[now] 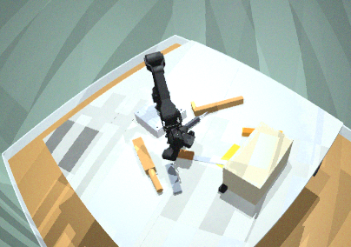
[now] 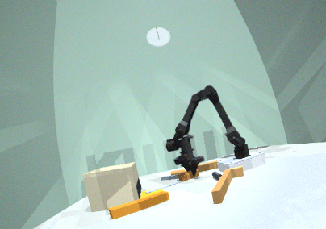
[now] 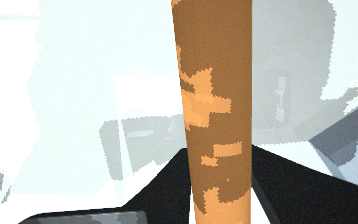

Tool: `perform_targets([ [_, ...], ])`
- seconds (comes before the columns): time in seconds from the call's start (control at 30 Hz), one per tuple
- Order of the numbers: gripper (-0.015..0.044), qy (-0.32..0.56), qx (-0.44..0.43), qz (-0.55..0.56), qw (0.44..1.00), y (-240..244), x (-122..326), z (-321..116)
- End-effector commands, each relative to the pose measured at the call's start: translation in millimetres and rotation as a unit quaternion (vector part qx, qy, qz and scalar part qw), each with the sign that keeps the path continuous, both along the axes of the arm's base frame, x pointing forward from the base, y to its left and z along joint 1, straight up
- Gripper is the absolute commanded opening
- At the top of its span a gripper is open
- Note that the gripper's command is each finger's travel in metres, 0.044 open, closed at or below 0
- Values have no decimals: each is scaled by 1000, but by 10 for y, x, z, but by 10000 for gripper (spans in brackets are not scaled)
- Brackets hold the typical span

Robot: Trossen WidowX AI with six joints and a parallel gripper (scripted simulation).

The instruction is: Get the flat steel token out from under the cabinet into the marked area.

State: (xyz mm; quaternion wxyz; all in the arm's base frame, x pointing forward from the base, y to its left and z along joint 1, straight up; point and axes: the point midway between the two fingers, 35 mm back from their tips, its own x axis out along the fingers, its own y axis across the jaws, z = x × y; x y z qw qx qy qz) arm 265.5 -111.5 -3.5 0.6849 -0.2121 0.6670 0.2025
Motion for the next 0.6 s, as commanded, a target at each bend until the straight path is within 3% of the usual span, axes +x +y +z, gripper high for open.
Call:
perform_targets([
  [0.0,0,0,0,16,1000,2,1,8],
  [0.57,0,1,-2,75,997,9,2,22],
])
